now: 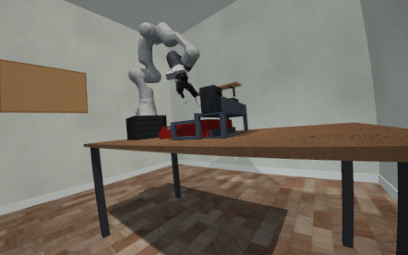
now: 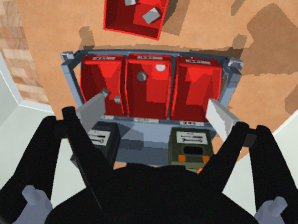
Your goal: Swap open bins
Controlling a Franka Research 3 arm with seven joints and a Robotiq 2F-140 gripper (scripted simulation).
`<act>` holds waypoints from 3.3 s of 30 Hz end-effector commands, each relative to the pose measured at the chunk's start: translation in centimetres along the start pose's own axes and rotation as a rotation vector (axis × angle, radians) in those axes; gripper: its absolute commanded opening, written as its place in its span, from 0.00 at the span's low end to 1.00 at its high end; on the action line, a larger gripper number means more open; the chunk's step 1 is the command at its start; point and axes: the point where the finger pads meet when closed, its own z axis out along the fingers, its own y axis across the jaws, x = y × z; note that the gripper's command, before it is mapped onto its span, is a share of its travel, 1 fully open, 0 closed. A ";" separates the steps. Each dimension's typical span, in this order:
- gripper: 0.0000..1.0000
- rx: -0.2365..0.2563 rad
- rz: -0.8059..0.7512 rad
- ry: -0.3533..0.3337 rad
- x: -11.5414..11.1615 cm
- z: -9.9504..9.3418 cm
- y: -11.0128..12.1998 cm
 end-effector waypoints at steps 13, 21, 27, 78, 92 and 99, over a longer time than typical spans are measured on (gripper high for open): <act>0.00 0.000 0.004 0.002 0.0 0.0 0.1; 0.00 0.000 0.004 0.002 0.0 0.0 0.1; 0.00 0.000 0.004 0.002 0.0 0.0 0.1; 0.00 -0.011 0.004 0.132 0.0 0.0 0.1; 0.00 -0.030 0.004 0.351 -0.1 -0.1 0.1; 0.00 -0.034 0.004 0.398 -0.2 -0.2 0.1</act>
